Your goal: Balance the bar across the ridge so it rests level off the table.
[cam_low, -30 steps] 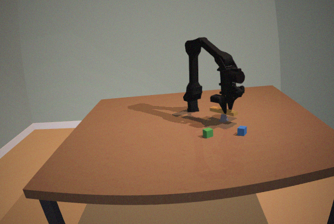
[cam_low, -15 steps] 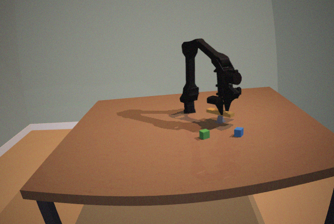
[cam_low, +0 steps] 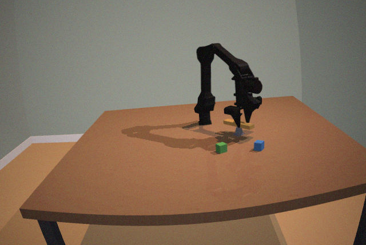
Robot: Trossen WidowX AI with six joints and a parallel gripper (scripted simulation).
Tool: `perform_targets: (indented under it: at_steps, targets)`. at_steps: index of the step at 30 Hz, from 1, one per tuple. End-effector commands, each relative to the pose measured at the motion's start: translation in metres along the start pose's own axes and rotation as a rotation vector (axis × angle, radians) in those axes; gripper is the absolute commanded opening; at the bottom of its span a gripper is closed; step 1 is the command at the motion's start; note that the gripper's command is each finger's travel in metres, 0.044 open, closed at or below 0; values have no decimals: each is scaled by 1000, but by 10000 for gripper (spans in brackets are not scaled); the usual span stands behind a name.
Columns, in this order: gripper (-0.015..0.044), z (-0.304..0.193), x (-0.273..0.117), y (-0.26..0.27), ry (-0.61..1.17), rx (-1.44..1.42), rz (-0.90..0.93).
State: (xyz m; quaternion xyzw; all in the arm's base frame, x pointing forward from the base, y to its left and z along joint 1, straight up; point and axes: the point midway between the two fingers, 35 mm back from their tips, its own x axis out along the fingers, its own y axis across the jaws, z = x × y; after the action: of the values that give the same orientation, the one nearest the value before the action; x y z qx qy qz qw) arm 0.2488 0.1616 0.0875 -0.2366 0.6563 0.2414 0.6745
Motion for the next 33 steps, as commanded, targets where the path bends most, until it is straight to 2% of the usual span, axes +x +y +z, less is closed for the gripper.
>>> perform_targets:
  at_steps: [1, 4, 8, 16, 33]
  targets:
    - [369, 0, 0, 0, 0, 0, -1]
    - [440, 0, 0, 0, 0, 0, -1]
    - [440, 1, -8, 0, 0, 0, -1]
    - [440, 1, -98, 0, 0, 0, 0]
    - [440, 0, -100, 0, 0, 0, 0]
